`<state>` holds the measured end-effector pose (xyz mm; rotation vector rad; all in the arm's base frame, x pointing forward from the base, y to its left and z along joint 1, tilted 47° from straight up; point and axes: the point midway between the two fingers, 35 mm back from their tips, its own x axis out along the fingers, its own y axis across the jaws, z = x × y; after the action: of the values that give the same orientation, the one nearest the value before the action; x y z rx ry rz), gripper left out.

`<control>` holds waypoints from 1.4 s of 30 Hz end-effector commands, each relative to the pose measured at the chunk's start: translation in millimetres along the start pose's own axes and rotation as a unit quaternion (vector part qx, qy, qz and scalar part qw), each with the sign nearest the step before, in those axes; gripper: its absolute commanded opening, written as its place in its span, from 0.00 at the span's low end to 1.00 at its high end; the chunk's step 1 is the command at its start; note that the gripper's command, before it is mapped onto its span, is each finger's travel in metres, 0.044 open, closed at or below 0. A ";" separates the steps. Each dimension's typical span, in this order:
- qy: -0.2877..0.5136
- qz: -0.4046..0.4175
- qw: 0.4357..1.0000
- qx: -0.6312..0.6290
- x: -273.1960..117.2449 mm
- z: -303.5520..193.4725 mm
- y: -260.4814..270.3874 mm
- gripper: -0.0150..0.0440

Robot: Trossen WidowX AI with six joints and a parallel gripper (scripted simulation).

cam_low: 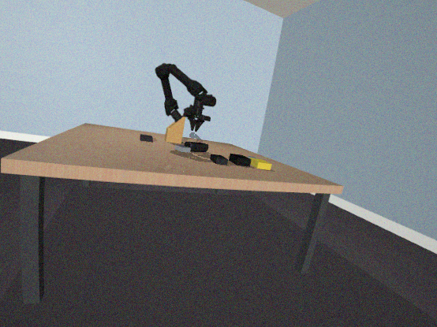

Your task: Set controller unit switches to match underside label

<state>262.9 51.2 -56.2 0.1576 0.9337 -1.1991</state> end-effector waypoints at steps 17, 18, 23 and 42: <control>0.002 -0.023 1.000 0.000 2.7 -4.3 22.1 0.73; 0.002 -0.028 1.000 0.000 3.6 -5.4 26.9 0.69; 0.003 -0.054 0.999 0.001 9.9 -12.2 49.5 0.47; 0.001 -0.145 0.989 0.003 51.1 -47.8 105.1 0.25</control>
<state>327.7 82.7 -152.6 0.0313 0.9744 -1.4489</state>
